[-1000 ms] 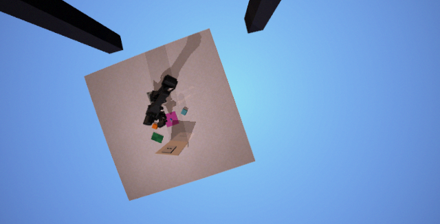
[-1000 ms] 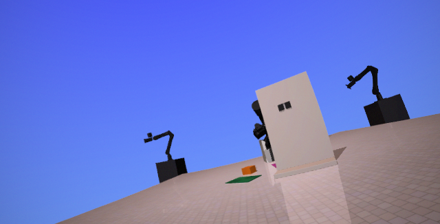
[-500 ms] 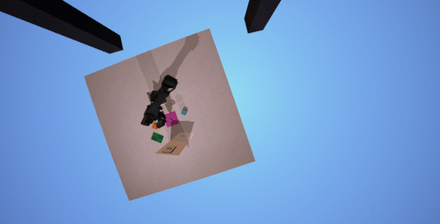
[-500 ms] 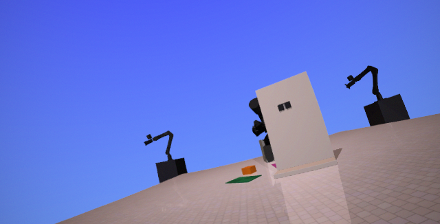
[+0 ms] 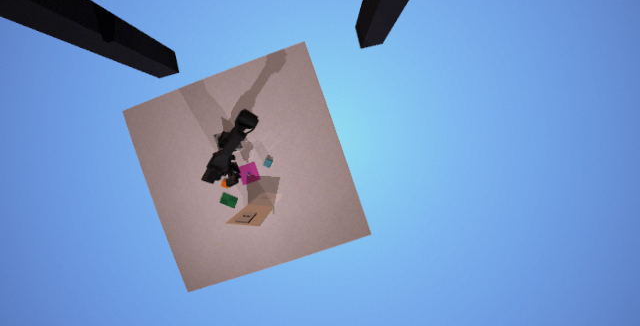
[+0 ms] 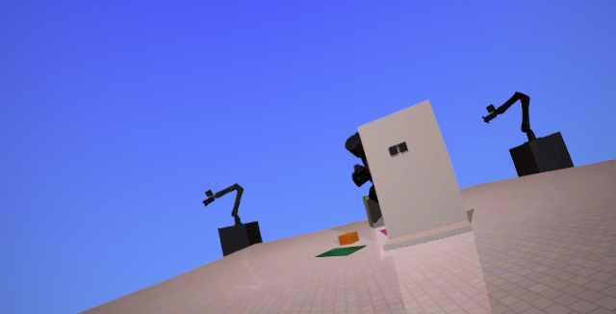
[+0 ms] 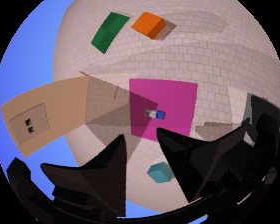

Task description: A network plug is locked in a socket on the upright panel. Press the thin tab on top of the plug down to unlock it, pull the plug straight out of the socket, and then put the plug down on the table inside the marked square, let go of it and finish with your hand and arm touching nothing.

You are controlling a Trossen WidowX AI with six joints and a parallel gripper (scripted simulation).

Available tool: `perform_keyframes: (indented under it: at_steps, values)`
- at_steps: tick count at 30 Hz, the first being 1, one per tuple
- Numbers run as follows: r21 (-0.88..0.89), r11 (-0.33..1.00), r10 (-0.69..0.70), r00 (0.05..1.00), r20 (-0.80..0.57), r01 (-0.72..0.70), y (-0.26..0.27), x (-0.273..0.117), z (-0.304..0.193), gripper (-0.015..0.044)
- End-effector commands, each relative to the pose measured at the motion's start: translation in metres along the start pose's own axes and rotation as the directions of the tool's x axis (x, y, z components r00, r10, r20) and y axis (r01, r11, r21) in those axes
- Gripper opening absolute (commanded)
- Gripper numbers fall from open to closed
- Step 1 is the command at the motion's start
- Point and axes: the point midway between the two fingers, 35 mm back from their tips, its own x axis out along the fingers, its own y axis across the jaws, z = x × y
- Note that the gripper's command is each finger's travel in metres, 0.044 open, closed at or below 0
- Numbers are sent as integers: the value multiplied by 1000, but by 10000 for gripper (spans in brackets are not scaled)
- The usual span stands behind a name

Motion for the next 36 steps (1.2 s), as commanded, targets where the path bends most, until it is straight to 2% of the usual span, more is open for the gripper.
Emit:
perform_keyframes:
  at_steps: [1,36]
  values:
    - [-9,1000,4,1000,-3,-4,4,-5,-1,156]
    - [1,1000,8,1000,-8,-8,26,-41,-3,156]
